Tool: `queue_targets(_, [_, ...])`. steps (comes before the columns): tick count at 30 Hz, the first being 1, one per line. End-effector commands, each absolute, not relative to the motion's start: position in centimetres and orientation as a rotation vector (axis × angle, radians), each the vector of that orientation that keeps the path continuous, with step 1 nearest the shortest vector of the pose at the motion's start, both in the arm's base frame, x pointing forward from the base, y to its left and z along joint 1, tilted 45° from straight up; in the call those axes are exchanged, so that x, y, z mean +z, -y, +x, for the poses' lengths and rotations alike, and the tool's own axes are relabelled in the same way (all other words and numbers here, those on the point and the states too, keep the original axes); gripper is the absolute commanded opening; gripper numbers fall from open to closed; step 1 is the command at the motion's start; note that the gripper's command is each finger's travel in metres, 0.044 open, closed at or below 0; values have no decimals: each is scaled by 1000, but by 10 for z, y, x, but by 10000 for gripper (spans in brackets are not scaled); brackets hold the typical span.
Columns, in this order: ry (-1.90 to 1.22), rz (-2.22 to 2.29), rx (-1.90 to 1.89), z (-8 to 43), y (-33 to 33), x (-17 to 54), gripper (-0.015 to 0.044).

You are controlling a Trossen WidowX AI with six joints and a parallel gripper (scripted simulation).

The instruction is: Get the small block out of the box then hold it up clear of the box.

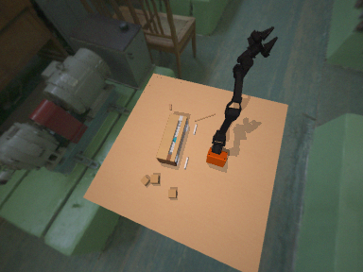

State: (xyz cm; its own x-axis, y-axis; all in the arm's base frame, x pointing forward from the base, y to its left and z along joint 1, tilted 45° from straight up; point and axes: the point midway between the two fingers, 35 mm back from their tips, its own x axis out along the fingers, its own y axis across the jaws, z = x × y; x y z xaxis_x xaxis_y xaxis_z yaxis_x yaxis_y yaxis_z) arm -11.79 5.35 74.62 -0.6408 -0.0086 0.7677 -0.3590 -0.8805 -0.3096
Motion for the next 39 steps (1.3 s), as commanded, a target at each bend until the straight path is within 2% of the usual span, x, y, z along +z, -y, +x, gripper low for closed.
queue_targets(1, [663,1226,2599,-117,-51,747,400])
queue_targets(12, [844,1705,2734,-50,93,748,400])
queue_targets(22, [1054,2279,2767,73,205,706,400])
queue_targets(30, [1236,2744,2699,185,247,646,400])
queue_targets(39, [1552,3252,2385,306,245,557,400])
